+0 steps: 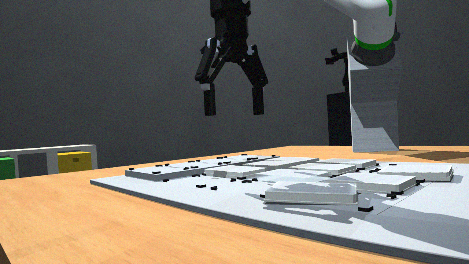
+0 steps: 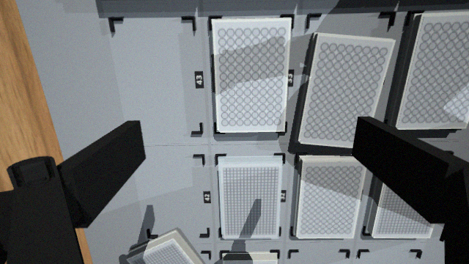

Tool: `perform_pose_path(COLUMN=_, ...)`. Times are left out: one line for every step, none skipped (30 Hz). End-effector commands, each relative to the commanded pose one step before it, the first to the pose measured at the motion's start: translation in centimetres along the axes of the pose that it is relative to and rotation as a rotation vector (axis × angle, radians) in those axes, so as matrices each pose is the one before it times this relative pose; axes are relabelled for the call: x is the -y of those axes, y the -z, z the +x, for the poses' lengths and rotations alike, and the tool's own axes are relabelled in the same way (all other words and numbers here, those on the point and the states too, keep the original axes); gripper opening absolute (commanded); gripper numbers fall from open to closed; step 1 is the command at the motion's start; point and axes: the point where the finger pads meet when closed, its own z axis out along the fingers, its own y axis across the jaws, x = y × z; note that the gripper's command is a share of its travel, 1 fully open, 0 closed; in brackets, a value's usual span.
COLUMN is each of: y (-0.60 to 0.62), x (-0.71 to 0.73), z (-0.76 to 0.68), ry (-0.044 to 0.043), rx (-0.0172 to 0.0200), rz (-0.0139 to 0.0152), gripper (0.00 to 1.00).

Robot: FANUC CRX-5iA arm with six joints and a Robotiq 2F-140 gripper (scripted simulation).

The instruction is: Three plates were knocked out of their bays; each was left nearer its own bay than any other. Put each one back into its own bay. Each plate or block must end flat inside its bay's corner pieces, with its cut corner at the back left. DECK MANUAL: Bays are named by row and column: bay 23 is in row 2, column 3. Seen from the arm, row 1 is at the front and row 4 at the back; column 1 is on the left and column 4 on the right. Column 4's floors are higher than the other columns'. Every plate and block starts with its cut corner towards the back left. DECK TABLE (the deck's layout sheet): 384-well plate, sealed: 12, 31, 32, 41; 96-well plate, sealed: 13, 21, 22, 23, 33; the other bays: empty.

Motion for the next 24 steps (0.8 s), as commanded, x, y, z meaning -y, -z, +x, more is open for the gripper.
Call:
perform_pose_path(y=0.076, x=0.422, z=-1.068, ry=0.00048, rx=-0.00234, rz=0.00067, gripper=1.00)
perform_pose_path(y=0.000, x=0.125, z=-0.381, ry=0.00000, rx=0.00001, rz=0.00002, gripper=1.00)
perform_pose_path(y=0.000, x=0.125, z=-0.381, ry=0.00000, rx=0.00001, rz=0.00002, gripper=1.00)
perform_pose_path(y=0.000, x=0.000, z=0.000, ry=0.00000, rx=0.00000, rz=0.00000, gripper=1.00)
perform_pose_path(y=0.000, x=0.000, z=0.000, ry=0.00000, rx=0.00000, rz=0.00000, gripper=1.00)
perform_pose_path(y=0.000, x=0.125, z=-0.383, ry=0.00000, rx=0.00000, rz=0.00001, gripper=1.00)
perform_pose_path(y=0.001, x=0.125, z=-0.380, ry=0.00000, rx=0.00002, rz=0.00002, gripper=1.00)
perform_pose_path(y=0.001, x=0.125, z=-0.380, ry=0.00000, rx=0.00002, rz=0.00002, gripper=1.00)
perform_pose_path(y=0.001, x=0.125, z=-0.380, ry=0.00000, rx=0.00002, rz=0.00002, gripper=1.00)
perform_pose_path(y=0.001, x=0.125, z=-0.380, ry=0.00000, rx=0.00001, rz=0.00002, gripper=1.00)
perform_pose_path(y=0.001, x=0.125, z=-0.380, ry=0.00000, rx=0.00001, rz=0.00002, gripper=1.00)
perform_pose_path(y=0.001, x=0.125, z=-0.380, ry=0.00000, rx=0.00001, rz=0.00002, gripper=1.00)
perform_pose_path(y=0.001, x=0.125, z=-0.380, ry=0.00000, rx=0.00001, rz=0.00002, gripper=1.00)
perform_pose_path(y=0.001, x=0.125, z=-0.380, ry=0.00000, rx=0.00001, rz=0.00002, gripper=1.00)
perform_pose_path(y=0.001, x=0.125, z=-0.380, ry=0.00000, rx=0.00002, rz=0.00002, gripper=1.00)
perform_pose_path(y=0.001, x=0.125, z=-0.380, ry=0.00000, rx=0.00002, rz=0.00002, gripper=1.00)
perform_pose_path(y=0.001, x=0.125, z=-0.380, ry=0.00000, rx=0.00002, rz=0.00002, gripper=1.00)
perform_pose_path(y=0.001, x=0.125, z=-0.380, ry=0.00000, rx=0.00002, rz=0.00002, gripper=1.00)
perform_pose_path(y=0.001, x=0.125, z=-0.380, ry=0.00000, rx=0.00002, rz=0.00002, gripper=1.00)
perform_pose_path(y=0.001, x=0.125, z=-0.380, ry=0.00000, rx=0.00002, rz=0.00002, gripper=1.00)
perform_pose_path(y=0.000, x=0.000, z=0.000, ry=0.00000, rx=0.00000, rz=0.00000, gripper=1.00)
perform_pose_path(y=0.000, x=0.000, z=0.000, ry=0.00000, rx=0.00000, rz=0.00000, gripper=1.00)
perform_pose_path(y=-0.001, x=0.125, z=-0.385, ry=-0.00001, rx=-0.00001, rz=0.00001, gripper=1.00)
perform_pose_path(y=0.001, x=0.125, z=-0.379, ry=0.00000, rx=0.00003, rz=0.00002, gripper=1.00)
